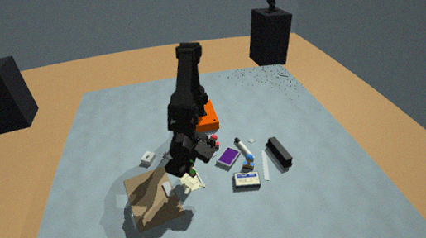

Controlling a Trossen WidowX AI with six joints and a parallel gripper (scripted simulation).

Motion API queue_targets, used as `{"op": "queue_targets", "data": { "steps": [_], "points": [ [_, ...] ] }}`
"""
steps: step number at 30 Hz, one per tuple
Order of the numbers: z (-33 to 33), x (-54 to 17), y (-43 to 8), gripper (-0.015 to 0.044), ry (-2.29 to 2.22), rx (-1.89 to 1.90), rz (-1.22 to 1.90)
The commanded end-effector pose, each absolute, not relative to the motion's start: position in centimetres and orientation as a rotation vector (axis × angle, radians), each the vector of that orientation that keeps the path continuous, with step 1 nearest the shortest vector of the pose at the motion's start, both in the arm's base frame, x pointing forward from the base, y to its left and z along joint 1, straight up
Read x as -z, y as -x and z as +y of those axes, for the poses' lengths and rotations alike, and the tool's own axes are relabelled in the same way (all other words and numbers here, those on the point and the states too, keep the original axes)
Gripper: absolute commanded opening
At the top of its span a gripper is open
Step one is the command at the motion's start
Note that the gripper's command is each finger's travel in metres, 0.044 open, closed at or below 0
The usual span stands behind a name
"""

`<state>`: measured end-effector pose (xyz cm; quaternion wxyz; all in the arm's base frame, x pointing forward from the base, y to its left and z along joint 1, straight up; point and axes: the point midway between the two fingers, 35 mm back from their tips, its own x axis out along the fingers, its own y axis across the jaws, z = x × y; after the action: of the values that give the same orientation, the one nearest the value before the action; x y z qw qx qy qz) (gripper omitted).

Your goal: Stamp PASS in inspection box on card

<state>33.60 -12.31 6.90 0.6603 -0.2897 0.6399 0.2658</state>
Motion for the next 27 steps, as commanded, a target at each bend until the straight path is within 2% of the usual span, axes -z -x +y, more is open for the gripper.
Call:
{"op": "queue_targets", "data": {
  "steps": [1, 27],
  "points": [
    [-12.3, -6.5, -33.6, 0.0, 0.658, -0.609, 1.445],
    [-12.3, -4.8, -33.6, 0.0, 0.657, -0.611, 1.443]
  ]
}}
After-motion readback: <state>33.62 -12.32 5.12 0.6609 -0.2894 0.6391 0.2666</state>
